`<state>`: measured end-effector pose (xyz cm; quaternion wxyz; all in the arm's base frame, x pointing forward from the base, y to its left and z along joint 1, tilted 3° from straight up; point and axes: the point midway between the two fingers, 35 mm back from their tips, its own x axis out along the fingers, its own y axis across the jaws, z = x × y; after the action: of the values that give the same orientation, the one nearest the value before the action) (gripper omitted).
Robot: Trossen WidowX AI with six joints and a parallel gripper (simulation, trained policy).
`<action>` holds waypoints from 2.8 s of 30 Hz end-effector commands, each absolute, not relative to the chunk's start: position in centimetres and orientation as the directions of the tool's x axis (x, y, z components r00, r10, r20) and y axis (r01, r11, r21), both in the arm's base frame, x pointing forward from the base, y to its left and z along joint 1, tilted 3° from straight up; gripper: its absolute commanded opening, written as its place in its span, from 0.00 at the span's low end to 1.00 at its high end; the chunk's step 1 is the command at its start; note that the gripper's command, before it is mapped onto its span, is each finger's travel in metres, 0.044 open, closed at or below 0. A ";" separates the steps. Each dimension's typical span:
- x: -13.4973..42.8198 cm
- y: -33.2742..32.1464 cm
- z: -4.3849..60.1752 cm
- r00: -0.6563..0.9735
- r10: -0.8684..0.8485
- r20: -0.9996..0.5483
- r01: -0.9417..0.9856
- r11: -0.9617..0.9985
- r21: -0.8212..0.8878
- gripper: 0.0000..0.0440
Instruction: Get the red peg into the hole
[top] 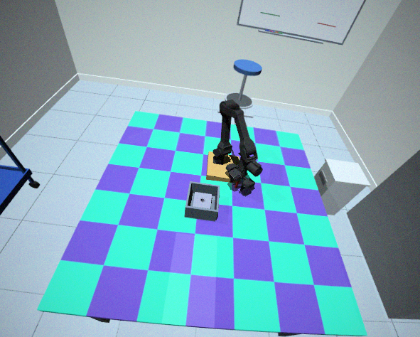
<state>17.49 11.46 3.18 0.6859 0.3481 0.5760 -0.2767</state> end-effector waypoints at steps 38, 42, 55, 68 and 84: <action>24.1 6.1 11.9 0.315 -0.083 -0.946 0.756 0.624 0.197 0.00; 25.2 4.6 12.4 0.322 -0.107 -0.941 0.772 0.605 0.195 0.00; 27.9 -0.3 13.0 0.326 -0.173 -0.929 0.821 0.539 0.188 0.00; 30.1 -4.5 12.0 0.311 -0.206 -0.928 0.862 0.471 0.184 0.00; 31.6 -7.0 8.6 0.244 -0.182 -0.952 0.888 0.437 0.144 0.02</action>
<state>31.47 -6.80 9.25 0.7020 0.3692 0.4732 -0.3834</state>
